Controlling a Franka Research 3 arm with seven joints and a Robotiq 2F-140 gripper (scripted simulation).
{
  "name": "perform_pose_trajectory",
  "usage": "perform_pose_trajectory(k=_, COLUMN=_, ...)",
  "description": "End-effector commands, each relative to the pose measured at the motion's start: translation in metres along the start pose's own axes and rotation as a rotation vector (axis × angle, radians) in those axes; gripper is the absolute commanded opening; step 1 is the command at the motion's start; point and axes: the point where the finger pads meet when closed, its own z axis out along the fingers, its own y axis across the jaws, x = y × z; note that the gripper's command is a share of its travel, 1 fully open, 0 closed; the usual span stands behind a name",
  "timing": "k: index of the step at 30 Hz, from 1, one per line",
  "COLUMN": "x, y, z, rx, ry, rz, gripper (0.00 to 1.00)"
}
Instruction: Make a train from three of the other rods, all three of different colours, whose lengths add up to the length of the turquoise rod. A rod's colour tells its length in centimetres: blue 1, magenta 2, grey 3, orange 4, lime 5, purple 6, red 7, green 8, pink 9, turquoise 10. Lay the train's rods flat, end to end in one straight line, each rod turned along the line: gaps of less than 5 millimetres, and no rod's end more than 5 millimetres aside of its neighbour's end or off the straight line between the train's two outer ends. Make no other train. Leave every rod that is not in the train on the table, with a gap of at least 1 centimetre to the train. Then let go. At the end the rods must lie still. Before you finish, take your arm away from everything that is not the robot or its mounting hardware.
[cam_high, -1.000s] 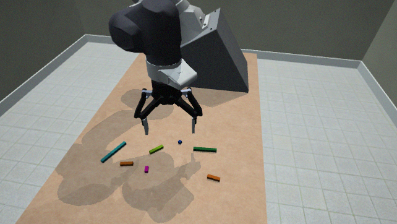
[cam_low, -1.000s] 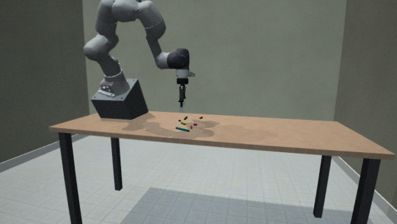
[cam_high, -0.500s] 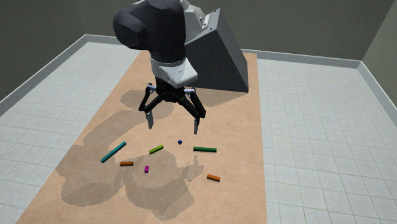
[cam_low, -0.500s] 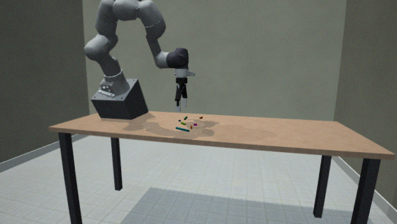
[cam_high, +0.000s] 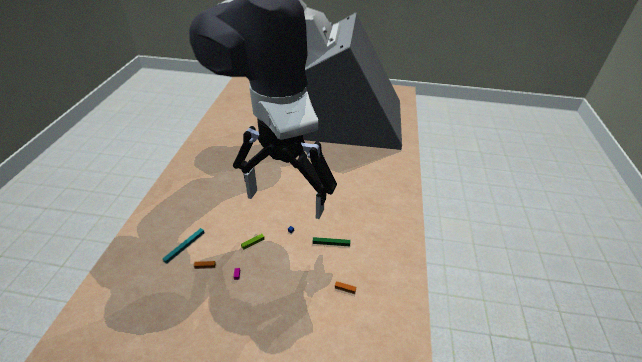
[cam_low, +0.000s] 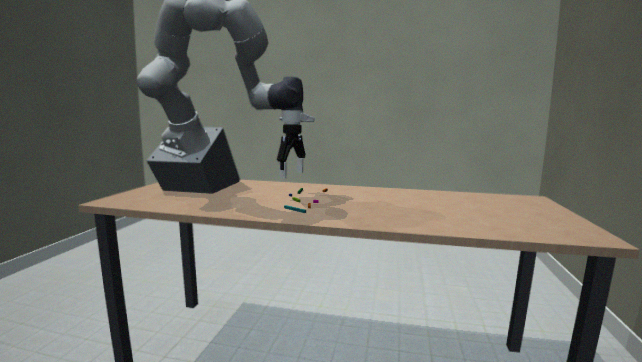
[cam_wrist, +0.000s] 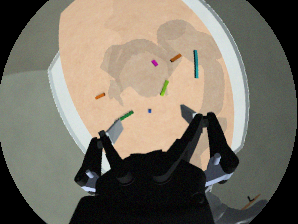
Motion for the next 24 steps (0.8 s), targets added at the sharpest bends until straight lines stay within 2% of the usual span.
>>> perform_pose_trajectory(k=1, x=-0.0033, y=-0.0021, z=-0.0012, rx=0.003, ry=0.013, rz=0.167, gripper=1.0)
perform_pose_trajectory(k=12, x=-0.0085, y=-0.0049, z=-0.0029, rx=0.003, ry=0.013, rz=0.271, gripper=1.0)
perform_pose_trajectory(k=13, x=-0.0085, y=-0.0049, z=-0.0029, rx=0.003, ry=0.013, rz=0.271, gripper=0.15)
perform_pose_trajectory(k=24, x=-0.0085, y=-0.0049, z=-0.0029, rx=0.003, ry=0.013, rz=0.271, gripper=0.15)
